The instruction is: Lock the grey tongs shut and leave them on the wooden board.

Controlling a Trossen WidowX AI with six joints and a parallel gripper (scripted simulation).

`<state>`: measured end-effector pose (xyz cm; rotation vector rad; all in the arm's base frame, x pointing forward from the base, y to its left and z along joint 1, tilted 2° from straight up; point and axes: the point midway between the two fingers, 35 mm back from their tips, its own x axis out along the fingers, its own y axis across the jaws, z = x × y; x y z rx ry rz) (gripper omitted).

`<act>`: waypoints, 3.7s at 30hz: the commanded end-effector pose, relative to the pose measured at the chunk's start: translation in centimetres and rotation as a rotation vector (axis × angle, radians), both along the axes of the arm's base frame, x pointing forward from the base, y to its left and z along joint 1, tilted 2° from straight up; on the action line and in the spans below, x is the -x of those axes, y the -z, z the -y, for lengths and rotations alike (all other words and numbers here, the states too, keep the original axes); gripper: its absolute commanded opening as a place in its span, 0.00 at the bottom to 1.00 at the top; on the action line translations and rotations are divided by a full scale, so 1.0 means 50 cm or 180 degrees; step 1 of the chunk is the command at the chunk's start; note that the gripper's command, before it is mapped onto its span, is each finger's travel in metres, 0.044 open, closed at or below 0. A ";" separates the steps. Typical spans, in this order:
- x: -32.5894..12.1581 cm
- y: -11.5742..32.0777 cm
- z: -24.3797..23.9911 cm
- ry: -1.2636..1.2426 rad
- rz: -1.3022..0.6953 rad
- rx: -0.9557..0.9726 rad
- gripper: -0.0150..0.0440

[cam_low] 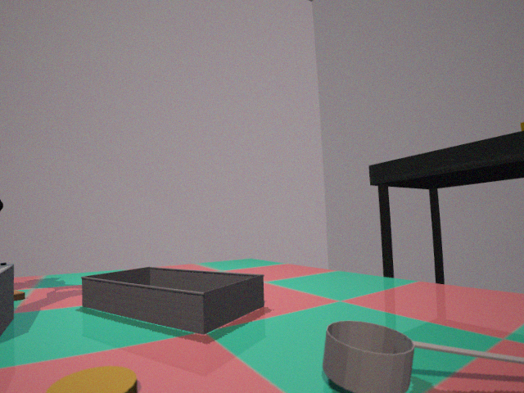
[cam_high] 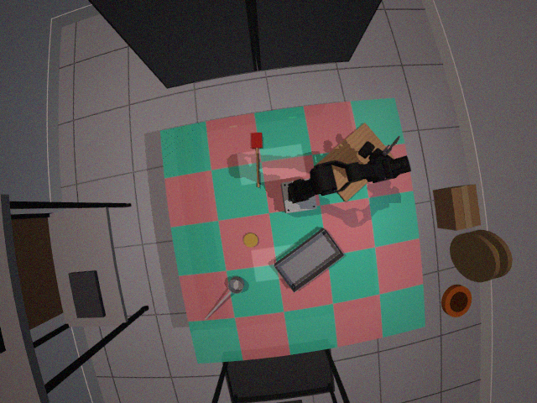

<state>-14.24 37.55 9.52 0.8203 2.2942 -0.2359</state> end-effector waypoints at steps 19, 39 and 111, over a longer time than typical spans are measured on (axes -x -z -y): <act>0.017 0.014 -0.005 -0.0087 0.0560 0.0381 0.00; 0.030 0.035 0.023 -0.0094 0.1130 0.1027 0.00; 0.036 0.170 0.078 -0.0086 0.1974 0.1778 0.00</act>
